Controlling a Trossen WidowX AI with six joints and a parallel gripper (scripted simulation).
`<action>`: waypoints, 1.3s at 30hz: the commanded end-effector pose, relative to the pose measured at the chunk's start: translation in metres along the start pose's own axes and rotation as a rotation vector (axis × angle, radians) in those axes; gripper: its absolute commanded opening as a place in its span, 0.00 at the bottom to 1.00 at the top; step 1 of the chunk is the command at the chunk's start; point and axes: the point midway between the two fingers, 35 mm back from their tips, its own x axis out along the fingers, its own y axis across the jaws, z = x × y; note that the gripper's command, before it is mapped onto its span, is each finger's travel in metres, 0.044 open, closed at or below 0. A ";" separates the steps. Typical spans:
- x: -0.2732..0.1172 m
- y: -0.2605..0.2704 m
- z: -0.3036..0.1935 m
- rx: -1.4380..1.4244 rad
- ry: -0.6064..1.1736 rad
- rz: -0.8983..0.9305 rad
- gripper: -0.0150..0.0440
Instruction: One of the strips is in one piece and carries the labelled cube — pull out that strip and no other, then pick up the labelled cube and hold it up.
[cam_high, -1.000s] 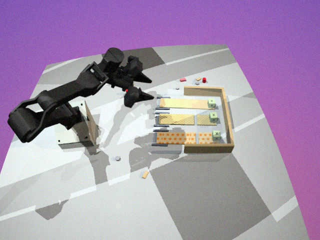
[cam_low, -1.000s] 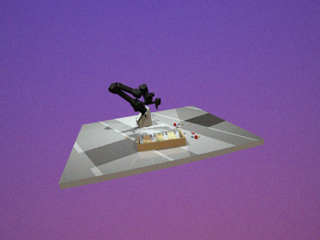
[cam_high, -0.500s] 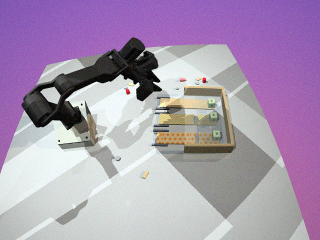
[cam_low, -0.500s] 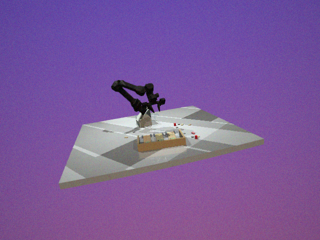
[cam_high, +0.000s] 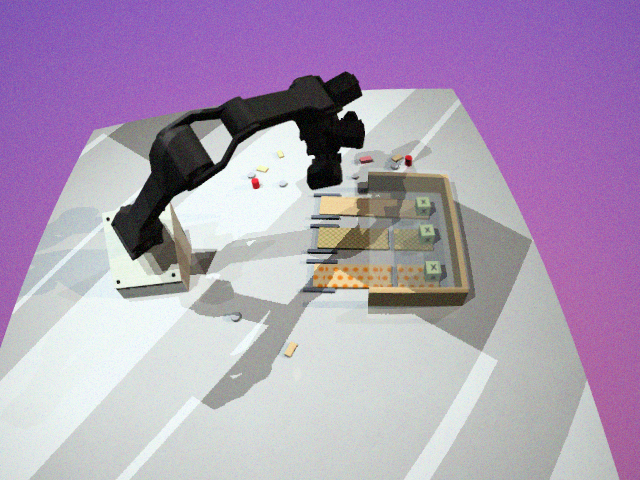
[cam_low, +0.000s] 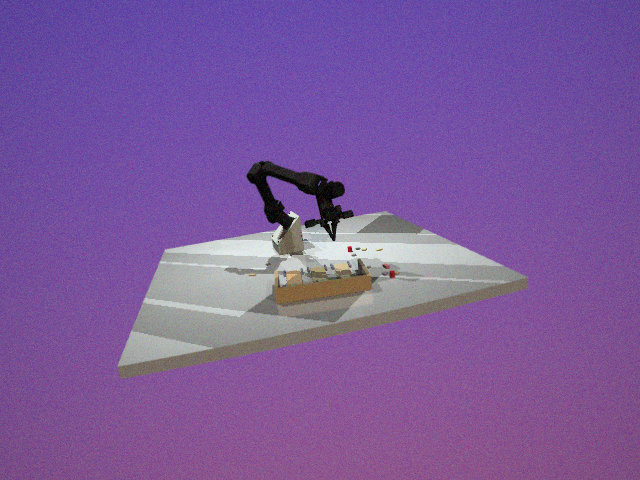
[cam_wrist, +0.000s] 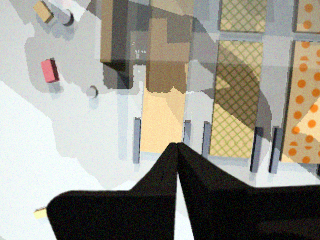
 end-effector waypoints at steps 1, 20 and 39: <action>0.020 0.013 -0.007 0.041 0.129 -0.044 0.25; 0.052 0.016 -0.015 0.083 0.238 -0.097 0.25; 0.083 0.013 -0.022 0.083 0.237 -0.099 0.25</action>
